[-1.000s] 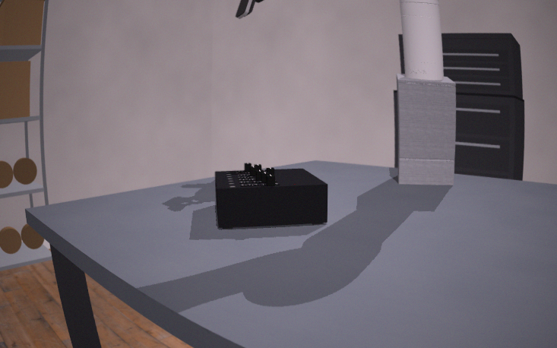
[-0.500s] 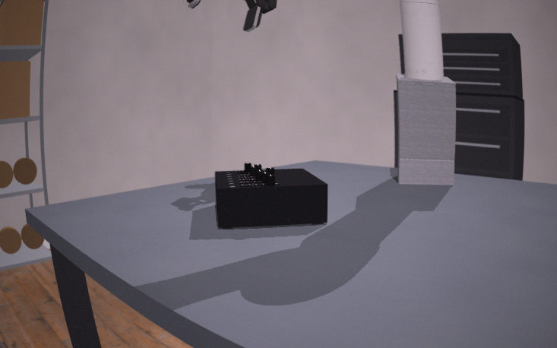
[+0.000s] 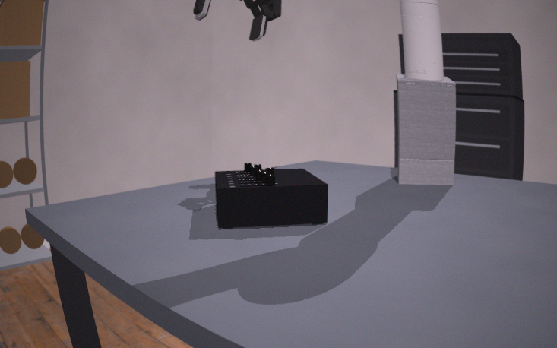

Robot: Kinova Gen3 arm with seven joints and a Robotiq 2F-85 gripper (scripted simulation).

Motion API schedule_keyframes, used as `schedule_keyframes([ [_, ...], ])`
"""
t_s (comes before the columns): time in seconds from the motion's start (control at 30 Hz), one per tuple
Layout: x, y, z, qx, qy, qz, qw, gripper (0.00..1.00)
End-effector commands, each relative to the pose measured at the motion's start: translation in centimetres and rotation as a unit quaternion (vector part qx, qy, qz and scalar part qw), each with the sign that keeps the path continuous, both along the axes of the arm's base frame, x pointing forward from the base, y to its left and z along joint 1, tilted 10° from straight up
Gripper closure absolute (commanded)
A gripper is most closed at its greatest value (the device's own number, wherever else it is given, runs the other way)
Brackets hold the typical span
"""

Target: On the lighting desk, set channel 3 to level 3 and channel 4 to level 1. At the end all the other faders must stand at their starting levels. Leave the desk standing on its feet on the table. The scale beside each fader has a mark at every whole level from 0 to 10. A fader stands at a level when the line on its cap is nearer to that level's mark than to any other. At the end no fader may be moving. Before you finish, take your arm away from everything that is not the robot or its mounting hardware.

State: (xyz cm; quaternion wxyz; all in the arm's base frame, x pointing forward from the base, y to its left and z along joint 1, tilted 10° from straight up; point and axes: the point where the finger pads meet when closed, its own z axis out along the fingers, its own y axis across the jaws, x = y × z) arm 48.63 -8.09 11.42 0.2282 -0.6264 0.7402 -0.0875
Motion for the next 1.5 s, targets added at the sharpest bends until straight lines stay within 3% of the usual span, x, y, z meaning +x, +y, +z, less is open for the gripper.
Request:
schedule_keyframes([
  [0.0,-0.6,0.1,-0.9,-0.007,0.011,0.013,1.000,0.00],
  [1.47,-3.6,-0.2,-4.9,-0.031,0.072,0.043,0.996,0.00],
])
